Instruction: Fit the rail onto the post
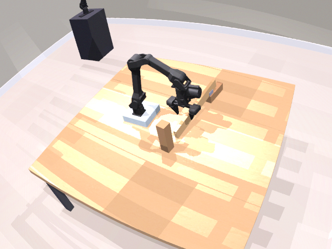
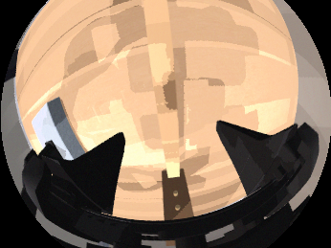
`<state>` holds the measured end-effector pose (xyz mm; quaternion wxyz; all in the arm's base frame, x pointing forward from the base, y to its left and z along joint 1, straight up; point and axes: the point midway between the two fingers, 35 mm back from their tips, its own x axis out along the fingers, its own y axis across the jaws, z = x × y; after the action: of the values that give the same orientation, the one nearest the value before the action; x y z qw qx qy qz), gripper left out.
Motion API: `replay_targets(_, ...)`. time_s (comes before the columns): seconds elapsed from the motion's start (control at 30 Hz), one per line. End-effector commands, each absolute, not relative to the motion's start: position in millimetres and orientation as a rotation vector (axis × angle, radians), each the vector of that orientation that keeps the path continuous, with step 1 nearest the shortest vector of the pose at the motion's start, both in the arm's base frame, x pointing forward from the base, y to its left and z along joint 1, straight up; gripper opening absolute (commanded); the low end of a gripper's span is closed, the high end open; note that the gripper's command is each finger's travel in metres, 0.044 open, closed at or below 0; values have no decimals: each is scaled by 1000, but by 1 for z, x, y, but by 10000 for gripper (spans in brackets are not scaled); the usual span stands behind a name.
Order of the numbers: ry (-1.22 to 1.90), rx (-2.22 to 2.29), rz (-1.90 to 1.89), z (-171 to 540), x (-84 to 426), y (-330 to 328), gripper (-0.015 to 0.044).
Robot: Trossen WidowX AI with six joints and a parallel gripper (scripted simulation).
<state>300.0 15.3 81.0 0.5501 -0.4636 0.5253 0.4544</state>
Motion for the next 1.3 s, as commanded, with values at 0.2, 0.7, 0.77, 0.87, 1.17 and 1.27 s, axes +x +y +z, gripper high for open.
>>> replay_targets(0.2,1249,-1103,1078,63,301,14,440)
replay_targets(0.7,1249,-1103,1078,39,301,14,440)
replay_targets(0.77,1249,-1103,1078,36,301,14,440)
replay_targets(0.87,1249,-1103,1078,32,301,14,440)
replay_targets(1.17,1249,-1103,1078,22,300,14,414)
replay_targets(1.27,1249,-1103,1078,22,300,14,335)
